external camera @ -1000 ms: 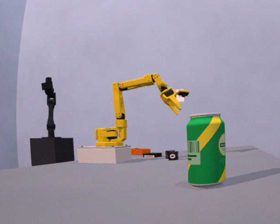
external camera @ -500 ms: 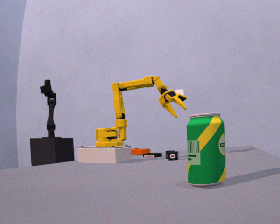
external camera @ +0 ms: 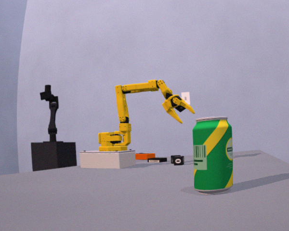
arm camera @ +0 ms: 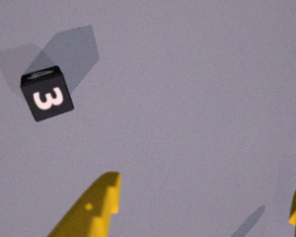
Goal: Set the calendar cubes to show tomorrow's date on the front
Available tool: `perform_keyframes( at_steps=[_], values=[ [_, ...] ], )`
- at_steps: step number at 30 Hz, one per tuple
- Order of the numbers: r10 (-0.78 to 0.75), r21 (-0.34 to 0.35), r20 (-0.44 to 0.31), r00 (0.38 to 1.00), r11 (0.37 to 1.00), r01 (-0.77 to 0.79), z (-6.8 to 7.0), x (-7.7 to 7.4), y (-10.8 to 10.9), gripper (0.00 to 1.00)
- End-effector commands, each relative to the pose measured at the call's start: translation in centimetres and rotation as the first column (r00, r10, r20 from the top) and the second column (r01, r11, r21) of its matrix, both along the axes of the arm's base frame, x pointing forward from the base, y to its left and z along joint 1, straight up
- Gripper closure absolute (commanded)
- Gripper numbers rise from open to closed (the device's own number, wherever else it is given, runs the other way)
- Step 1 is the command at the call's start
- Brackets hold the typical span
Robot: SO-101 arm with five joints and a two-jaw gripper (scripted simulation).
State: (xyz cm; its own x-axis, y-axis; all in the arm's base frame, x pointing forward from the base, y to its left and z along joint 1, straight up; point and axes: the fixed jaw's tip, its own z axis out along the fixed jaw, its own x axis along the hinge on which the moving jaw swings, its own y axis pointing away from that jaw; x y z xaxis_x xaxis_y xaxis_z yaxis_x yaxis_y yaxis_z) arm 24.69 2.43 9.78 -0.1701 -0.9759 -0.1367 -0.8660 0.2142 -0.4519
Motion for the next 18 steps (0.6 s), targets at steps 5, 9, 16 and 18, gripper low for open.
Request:
perform_keyframes(
  at_steps=[5,9,16,18],
  values=[
    [0.096,-0.057,0.024,0.995,0.994,-0.095,0.02,-0.05,-0.39,0.65],
    [0.136,-0.079,0.023,0.990,0.988,-0.134,-0.06,-0.06,-0.45,0.65],
    [0.161,-0.094,0.022,0.987,0.983,-0.158,-0.11,-0.07,-0.48,0.65],
    [0.162,-0.094,0.022,0.987,0.983,-0.159,-0.11,-0.07,-0.48,0.65]
  ],
)
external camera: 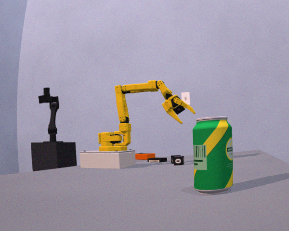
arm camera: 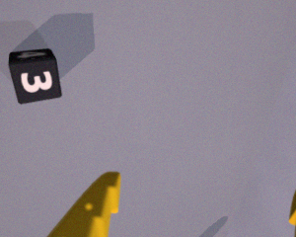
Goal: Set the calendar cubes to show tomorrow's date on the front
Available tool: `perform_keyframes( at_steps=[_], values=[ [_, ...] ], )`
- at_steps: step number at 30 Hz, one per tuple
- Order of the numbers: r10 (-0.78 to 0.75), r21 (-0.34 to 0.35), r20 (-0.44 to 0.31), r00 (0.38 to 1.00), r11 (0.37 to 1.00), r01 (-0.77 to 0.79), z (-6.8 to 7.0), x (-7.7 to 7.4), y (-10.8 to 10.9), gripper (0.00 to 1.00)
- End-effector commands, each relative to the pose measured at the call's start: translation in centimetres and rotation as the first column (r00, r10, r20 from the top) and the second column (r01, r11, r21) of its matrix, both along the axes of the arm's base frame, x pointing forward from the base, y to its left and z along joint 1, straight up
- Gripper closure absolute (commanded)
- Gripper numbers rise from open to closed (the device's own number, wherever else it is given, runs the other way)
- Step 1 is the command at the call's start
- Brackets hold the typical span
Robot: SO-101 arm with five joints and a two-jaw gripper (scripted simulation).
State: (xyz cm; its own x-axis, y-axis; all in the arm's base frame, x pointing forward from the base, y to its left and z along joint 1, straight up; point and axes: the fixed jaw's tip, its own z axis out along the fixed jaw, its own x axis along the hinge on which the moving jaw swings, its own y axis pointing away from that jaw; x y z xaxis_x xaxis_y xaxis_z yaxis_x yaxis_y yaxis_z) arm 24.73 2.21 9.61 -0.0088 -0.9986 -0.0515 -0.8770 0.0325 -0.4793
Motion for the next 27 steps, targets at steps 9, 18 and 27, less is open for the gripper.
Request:
perform_keyframes(
  at_steps=[9,18,27],
  values=[
    [0.001,-0.006,-0.018,1.000,1.000,-0.001,-0.6,-0.2,-0.3,0.65],
    [-0.001,-0.023,-0.236,0.972,1.000,-0.004,-5.2,-1.3,-0.4,0.65],
    [-0.006,-0.036,-0.414,0.910,0.999,-0.010,-8.9,-3.1,-0.5,0.65]
  ],
)
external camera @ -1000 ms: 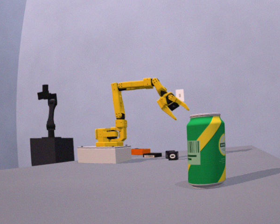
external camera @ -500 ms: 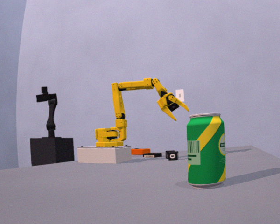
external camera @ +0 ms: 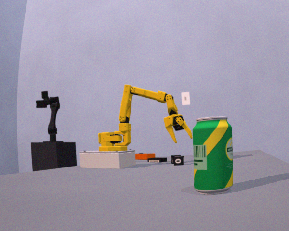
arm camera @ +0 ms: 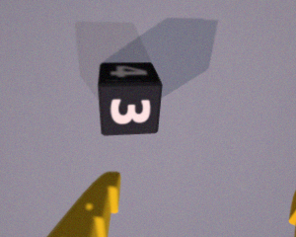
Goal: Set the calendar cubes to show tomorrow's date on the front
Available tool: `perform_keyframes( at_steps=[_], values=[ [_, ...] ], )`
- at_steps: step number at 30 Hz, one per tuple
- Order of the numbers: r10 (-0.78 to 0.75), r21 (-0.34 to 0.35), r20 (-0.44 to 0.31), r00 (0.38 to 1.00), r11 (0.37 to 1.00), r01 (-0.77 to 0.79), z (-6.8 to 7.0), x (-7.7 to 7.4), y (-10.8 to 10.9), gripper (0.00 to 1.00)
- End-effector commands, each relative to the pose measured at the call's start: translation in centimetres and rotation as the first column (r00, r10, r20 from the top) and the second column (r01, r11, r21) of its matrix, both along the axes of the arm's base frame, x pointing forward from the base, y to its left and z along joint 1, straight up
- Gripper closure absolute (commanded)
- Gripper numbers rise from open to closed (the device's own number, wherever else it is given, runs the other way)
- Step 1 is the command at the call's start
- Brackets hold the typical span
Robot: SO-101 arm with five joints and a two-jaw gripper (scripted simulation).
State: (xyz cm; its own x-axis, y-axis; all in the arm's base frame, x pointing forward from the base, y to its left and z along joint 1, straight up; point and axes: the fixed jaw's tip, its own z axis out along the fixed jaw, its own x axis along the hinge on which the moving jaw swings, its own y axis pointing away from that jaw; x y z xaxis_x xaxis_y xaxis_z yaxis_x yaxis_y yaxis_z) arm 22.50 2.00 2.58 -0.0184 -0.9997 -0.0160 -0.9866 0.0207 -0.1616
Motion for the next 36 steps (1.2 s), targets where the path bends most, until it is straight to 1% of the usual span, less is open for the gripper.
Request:
perform_keyframes(
  at_steps=[1,5,10,11,30,36],
  values=[
    [-0.001,-0.008,-0.106,0.994,1.000,0.000,-2.2,-1.1,-0.3,0.65],
    [-0.001,-0.011,-0.145,0.989,1.000,-0.001,-2.9,-1.5,-0.3,0.65],
    [-0.001,-0.012,-0.149,0.989,1.000,-0.001,-3.0,-1.6,-0.3,0.65],
    [-0.001,-0.013,-0.172,0.985,1.000,-0.001,-3.3,-2.1,-0.8,0.65],
    [-0.001,-0.013,-0.172,0.985,1.000,-0.001,-3.3,-2.1,-0.8,0.65],
    [-0.001,-0.013,-0.172,0.985,1.000,-0.001,-3.6,-2.1,-0.8,0.65]
  ],
)
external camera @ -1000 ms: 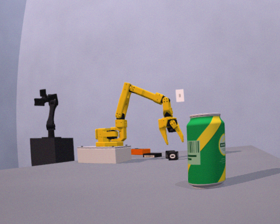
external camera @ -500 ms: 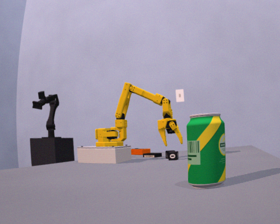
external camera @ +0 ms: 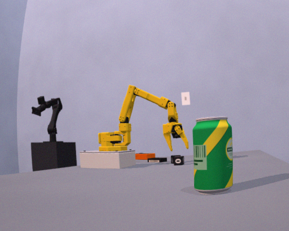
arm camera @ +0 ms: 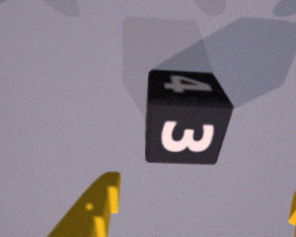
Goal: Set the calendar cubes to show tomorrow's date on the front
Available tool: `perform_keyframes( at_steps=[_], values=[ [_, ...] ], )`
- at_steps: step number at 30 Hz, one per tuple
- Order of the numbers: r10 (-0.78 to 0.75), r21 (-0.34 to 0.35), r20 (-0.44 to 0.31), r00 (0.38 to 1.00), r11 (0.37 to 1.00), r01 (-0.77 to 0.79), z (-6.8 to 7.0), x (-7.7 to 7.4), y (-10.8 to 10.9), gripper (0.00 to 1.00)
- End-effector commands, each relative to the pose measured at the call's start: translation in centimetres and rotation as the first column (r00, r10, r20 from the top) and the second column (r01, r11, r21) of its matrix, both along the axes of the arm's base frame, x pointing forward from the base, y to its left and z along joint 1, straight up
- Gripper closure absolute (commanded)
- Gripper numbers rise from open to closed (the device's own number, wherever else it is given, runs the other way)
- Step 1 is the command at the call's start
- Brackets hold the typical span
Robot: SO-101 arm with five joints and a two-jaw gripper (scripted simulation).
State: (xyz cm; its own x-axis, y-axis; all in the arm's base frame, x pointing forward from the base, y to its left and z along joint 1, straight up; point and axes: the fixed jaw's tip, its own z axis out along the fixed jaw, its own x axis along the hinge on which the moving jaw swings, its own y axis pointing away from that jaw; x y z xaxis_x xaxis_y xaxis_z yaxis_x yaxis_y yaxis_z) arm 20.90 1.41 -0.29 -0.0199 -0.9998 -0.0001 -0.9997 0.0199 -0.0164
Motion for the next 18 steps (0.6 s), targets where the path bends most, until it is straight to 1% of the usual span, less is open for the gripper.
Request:
perform_keyframes(
  at_steps=[1,6,8,18],
  values=[
    [0.000,0.000,-0.027,1.000,1.000,0.000,-0.8,-0.5,-0.2,0.65],
    [0.000,0.000,-0.027,1.000,1.000,0.000,-1.3,-0.4,-0.2,0.65],
    [0.000,0.000,-0.027,1.000,1.000,0.000,-1.3,-0.4,-0.2,0.65],
    [0.000,0.000,-0.027,1.000,1.000,0.000,-2.9,-0.4,-0.2,0.65]
  ],
)
